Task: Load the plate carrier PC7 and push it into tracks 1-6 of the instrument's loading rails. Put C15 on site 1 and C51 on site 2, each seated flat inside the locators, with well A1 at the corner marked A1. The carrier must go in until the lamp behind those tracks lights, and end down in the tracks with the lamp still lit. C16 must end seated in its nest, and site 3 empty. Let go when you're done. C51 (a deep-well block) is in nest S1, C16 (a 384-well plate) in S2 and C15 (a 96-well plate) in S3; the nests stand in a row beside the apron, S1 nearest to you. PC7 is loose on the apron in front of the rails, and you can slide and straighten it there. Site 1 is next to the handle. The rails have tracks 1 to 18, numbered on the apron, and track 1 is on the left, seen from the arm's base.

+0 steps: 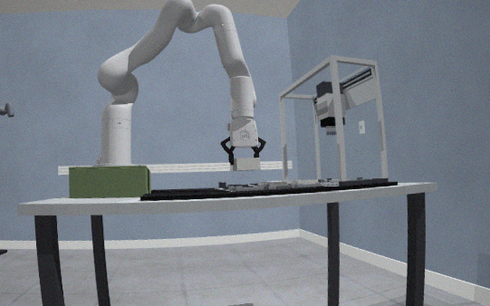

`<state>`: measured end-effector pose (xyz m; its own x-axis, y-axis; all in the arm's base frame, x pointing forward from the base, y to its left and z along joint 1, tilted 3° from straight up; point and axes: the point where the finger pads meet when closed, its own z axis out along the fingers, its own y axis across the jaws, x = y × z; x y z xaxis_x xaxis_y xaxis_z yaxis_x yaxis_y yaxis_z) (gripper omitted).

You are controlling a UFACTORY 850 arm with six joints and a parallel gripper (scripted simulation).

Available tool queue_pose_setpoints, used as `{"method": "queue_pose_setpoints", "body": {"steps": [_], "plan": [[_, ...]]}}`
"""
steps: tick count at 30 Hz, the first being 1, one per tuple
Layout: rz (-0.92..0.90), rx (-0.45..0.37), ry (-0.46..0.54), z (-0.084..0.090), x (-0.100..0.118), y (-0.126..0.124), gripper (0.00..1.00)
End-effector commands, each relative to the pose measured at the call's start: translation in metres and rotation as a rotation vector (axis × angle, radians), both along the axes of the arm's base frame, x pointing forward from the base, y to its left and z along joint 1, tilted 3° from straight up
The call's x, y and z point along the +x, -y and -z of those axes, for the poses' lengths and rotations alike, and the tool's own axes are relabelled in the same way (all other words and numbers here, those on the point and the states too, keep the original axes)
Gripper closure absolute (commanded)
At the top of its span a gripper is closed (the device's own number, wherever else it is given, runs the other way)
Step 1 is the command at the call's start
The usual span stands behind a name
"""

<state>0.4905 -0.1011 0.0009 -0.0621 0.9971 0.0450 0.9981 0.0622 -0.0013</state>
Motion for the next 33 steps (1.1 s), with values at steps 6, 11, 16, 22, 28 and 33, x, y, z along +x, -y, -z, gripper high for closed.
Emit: {"method": "queue_pose_setpoints", "body": {"steps": [6, 11, 16, 22, 28, 33], "plan": [[0.0, -0.001, 0.001, -0.014, 0.001, 0.001, 1.0], [0.0, -0.001, 0.001, -0.023, 0.001, 0.001, 1.0], [0.0, -0.001, 0.001, -0.028, 0.001, 0.001, 1.0], [0.0, -0.001, 0.001, -0.038, 0.001, 0.002, 1.0], [0.0, -0.001, 0.001, -0.048, 0.001, 0.002, 1.0], [0.0, -0.001, 0.001, -0.053, 0.001, 0.002, 1.0]]}}
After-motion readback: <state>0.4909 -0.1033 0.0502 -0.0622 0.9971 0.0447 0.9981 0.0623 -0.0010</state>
